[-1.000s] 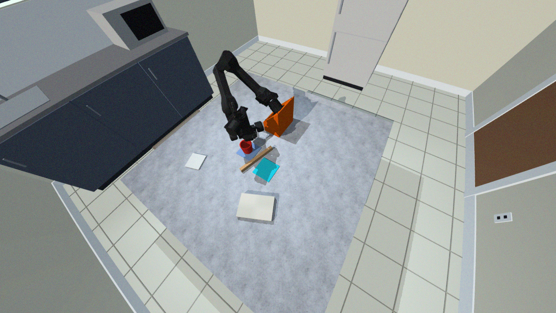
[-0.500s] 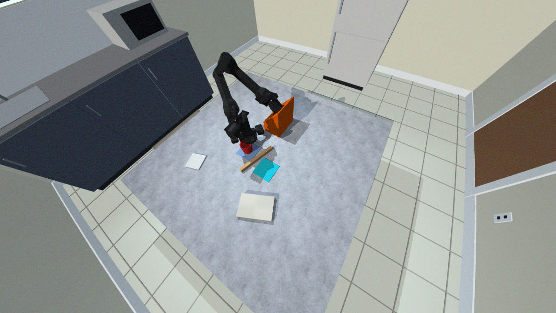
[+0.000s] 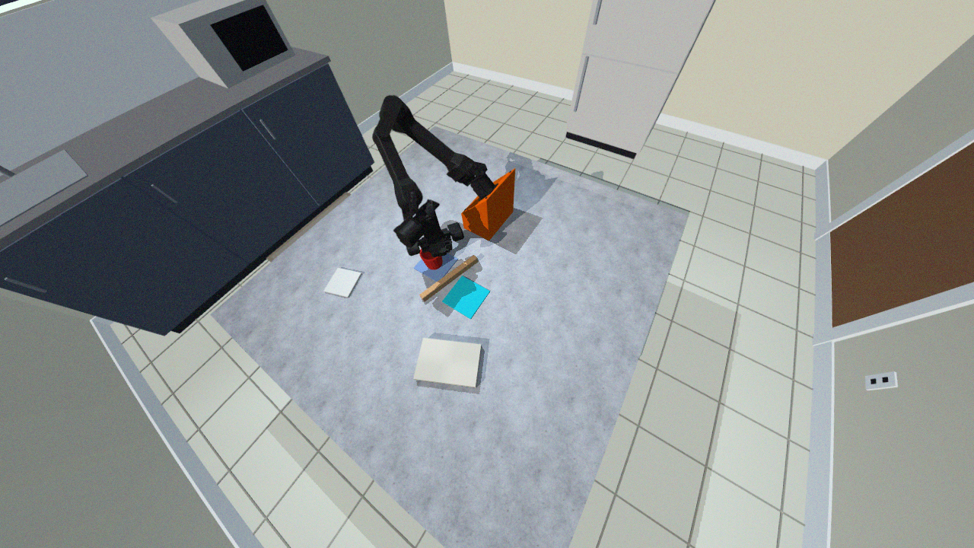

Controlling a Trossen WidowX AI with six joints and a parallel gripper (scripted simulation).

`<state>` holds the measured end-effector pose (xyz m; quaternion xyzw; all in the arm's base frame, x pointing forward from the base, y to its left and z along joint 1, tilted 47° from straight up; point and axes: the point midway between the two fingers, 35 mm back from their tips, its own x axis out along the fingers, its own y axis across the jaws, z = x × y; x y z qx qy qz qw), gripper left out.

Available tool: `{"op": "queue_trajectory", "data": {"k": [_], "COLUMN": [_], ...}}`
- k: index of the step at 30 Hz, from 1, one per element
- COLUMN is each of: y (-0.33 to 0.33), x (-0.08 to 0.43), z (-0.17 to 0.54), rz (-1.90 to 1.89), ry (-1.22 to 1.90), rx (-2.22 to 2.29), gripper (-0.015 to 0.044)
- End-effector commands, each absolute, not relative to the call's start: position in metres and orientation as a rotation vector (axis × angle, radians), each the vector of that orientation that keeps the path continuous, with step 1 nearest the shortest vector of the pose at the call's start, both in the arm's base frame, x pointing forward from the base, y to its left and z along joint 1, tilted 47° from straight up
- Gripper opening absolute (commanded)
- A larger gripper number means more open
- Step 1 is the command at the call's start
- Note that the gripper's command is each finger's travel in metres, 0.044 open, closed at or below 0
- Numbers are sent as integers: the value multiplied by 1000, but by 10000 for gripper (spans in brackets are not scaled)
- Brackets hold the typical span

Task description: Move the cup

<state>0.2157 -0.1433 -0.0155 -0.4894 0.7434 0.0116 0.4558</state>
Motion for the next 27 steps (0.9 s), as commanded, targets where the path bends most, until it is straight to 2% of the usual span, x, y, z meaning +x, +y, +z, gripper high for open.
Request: {"op": "queue_trajectory", "data": {"k": [1, 10, 11, 27], "y": [-149, -153, -152, -152], "x": [212, 210, 212, 212], "z": [-21, -24, -23, -23], "rz": [32, 31, 28, 28], "ry": [1845, 1846, 1839, 1839], "rx": [-1212, -1214, -1208, -1208], "gripper": [148, 148, 122, 15]}}
